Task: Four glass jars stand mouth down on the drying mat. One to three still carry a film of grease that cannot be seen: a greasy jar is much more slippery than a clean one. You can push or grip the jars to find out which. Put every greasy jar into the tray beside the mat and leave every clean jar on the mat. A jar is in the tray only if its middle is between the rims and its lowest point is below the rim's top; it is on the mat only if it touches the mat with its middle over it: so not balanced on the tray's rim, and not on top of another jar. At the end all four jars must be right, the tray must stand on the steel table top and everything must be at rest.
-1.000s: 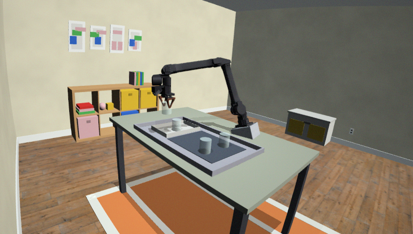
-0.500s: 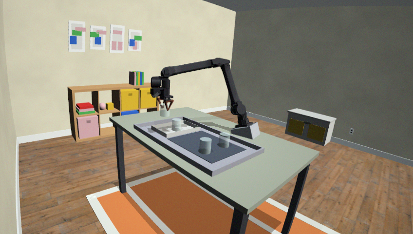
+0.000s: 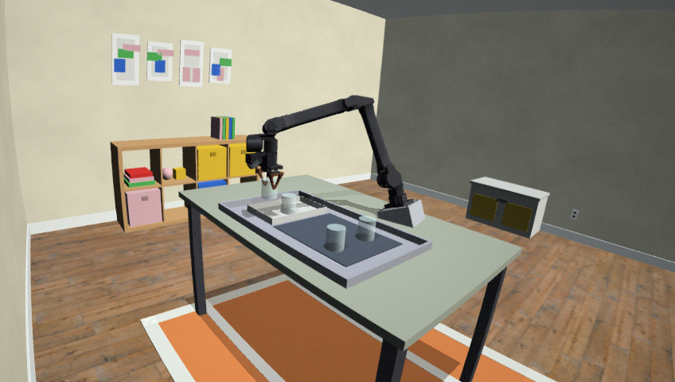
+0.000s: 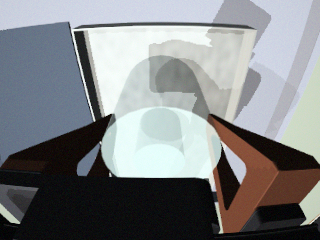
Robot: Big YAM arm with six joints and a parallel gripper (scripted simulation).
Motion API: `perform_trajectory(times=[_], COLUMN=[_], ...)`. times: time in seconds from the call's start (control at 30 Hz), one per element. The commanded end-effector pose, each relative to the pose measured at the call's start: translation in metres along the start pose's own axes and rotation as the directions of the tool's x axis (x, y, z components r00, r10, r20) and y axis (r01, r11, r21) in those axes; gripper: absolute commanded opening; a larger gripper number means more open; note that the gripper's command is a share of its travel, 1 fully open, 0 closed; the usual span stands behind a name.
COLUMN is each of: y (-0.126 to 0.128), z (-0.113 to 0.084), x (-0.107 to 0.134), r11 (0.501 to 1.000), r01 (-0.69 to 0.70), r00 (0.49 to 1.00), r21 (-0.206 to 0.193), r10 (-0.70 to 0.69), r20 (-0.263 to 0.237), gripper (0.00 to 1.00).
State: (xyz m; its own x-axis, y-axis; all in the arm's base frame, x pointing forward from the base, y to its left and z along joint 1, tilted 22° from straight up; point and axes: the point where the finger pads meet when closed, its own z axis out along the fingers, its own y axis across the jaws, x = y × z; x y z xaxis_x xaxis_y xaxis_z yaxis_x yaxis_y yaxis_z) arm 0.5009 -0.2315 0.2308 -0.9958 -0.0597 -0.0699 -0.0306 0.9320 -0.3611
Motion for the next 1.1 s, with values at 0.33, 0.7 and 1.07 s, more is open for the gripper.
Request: perform_trajectory(times=[0.33,0.7,1.07], y=[-0.005,-0.005,-0.007], z=[0.029,0.037,0.048], x=[-0.005,-0.005,0.001], r11=[1.0,1.0,1.0], r01=[0.006,0.006,0.006], r00=[1.0,1.0,1.0], r21=[0.004,0.004,0.004], r10=[-0.006,-0.006,-0.006], r20=[0.017,0.017,0.017], gripper=[0.0,0.0,0.0])
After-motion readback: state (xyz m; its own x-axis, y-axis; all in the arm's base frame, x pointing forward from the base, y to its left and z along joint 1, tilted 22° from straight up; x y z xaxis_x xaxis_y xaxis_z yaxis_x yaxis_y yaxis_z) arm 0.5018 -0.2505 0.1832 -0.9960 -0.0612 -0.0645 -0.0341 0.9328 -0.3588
